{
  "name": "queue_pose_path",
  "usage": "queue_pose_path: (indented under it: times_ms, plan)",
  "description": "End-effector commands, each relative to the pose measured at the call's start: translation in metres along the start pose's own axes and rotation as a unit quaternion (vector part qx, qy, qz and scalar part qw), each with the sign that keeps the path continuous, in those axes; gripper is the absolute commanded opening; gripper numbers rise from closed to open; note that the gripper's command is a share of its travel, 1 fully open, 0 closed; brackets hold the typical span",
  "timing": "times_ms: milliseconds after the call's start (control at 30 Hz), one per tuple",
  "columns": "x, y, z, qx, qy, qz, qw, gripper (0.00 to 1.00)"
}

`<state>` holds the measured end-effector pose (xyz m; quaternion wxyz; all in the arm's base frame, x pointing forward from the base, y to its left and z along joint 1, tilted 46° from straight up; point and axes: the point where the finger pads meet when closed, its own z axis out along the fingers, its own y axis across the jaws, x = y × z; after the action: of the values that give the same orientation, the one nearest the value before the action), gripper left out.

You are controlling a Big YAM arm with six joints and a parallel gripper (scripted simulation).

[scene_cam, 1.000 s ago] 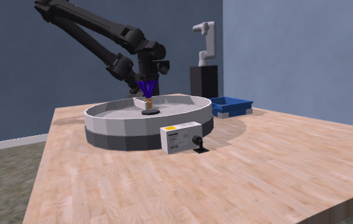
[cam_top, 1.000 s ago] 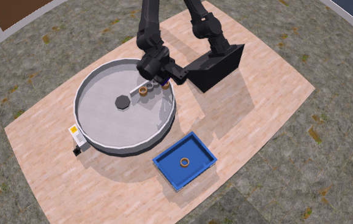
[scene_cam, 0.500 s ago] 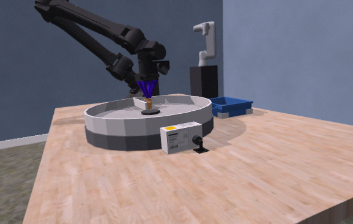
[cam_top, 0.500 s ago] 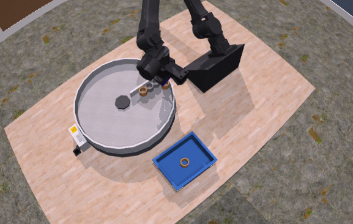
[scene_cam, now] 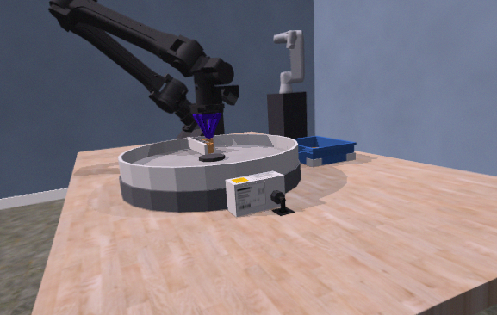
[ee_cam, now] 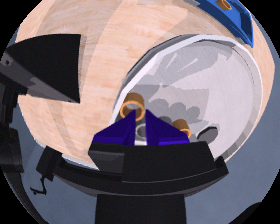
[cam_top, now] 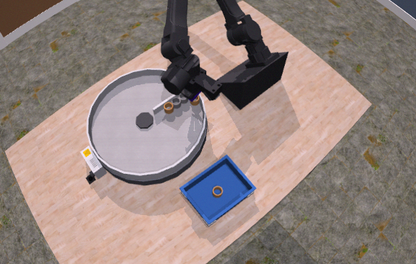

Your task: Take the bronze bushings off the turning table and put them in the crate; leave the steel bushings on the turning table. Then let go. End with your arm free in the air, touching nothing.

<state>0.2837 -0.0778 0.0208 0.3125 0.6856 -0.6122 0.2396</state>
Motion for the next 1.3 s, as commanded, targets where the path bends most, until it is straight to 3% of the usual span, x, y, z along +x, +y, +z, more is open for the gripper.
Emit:
queue_pose_path:
  times_ms: [0, 1033, 1267]
  plan:
    - [0.005, -0.02, -0.009, 0.021, -0.003, 0.01, 1.0, 0.13]
    - [0.005, -0.02, -0.009, 0.021, -0.003, 0.01, 1.0, 0.13]
    - [0.0, -0.003, 0.008, 0.0, -0.001, -0.001, 1.0, 0.13]
